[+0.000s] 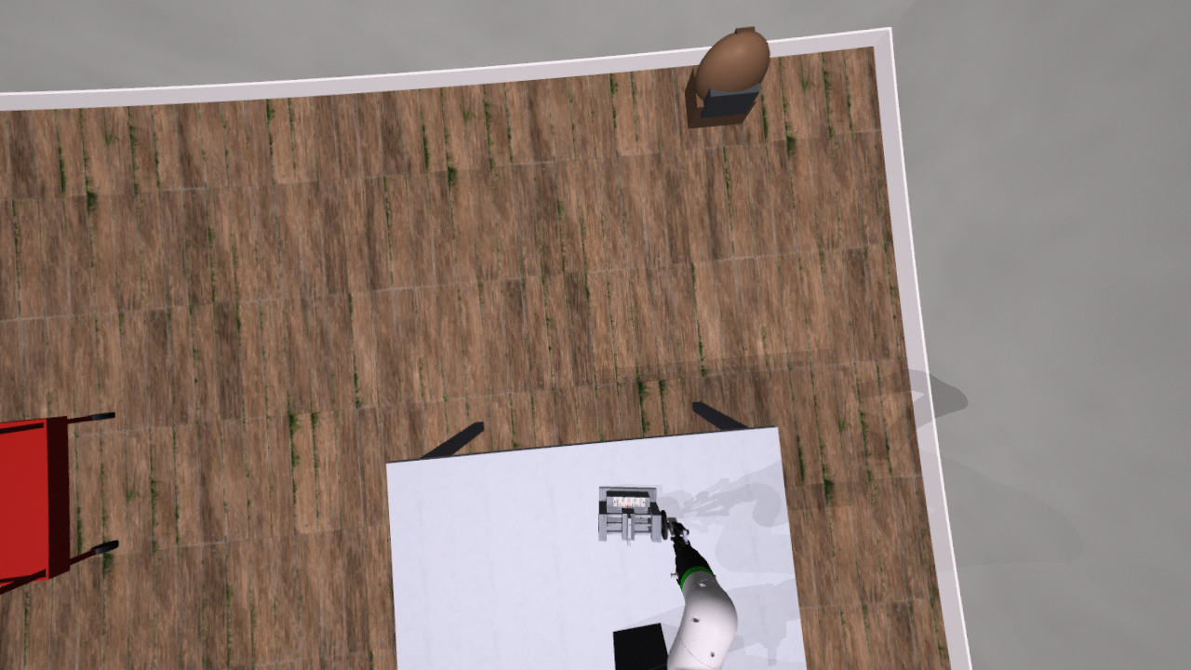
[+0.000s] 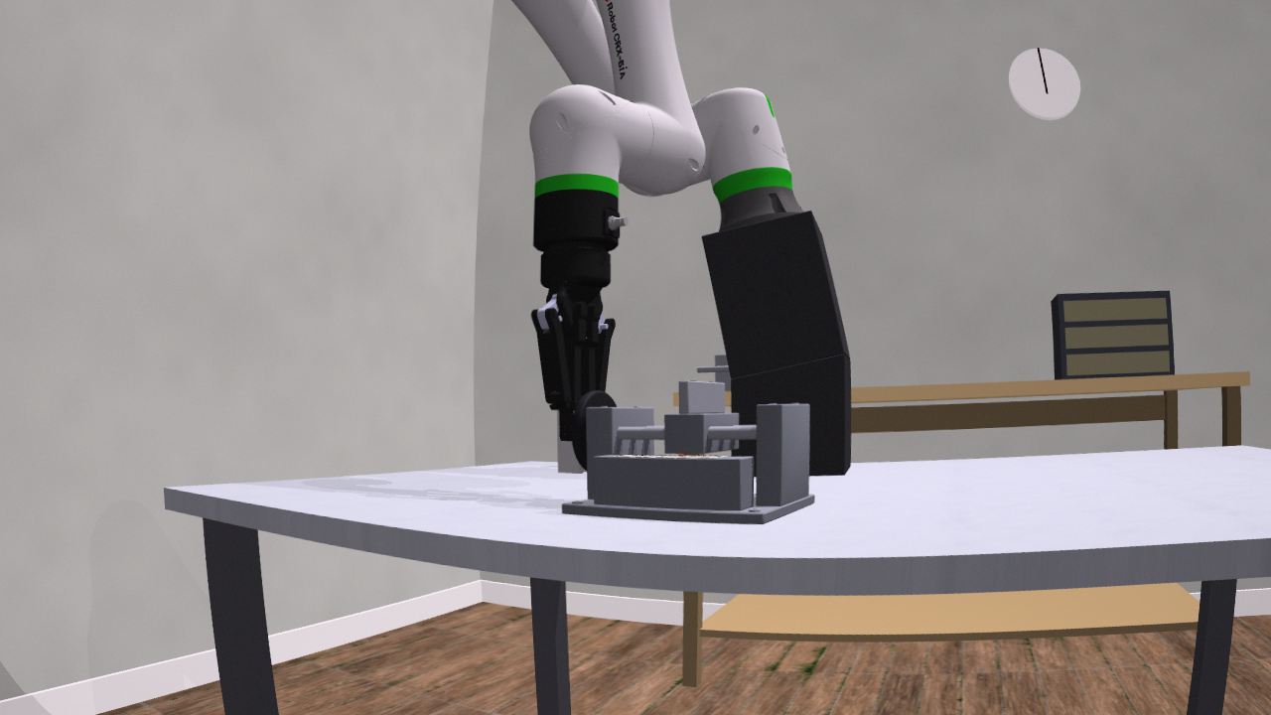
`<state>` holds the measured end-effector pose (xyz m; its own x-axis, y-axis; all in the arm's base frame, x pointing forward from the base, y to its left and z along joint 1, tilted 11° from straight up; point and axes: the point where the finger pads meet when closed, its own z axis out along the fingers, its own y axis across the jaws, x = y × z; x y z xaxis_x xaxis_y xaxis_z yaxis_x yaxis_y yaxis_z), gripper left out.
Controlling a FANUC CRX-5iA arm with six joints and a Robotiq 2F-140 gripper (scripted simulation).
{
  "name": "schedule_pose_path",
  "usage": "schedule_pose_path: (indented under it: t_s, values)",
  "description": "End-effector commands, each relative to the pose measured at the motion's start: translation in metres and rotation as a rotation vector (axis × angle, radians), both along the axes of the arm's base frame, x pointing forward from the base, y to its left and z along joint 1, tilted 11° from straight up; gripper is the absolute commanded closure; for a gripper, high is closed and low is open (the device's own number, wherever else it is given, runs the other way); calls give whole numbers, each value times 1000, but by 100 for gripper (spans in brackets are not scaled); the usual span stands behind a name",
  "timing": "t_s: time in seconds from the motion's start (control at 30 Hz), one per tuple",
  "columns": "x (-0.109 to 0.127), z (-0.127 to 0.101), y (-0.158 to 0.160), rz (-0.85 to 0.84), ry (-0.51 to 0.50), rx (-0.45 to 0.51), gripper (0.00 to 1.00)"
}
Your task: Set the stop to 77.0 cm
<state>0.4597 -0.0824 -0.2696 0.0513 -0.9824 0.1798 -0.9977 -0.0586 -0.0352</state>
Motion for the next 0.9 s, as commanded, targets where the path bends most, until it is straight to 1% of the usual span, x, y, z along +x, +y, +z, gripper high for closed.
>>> schedule_pose_path:
  t_s: [0.0, 0.87]
  values:
    - [3, -1, 0, 0, 0, 0, 96]
    - [21, -1, 1, 0, -1, 0, 96]
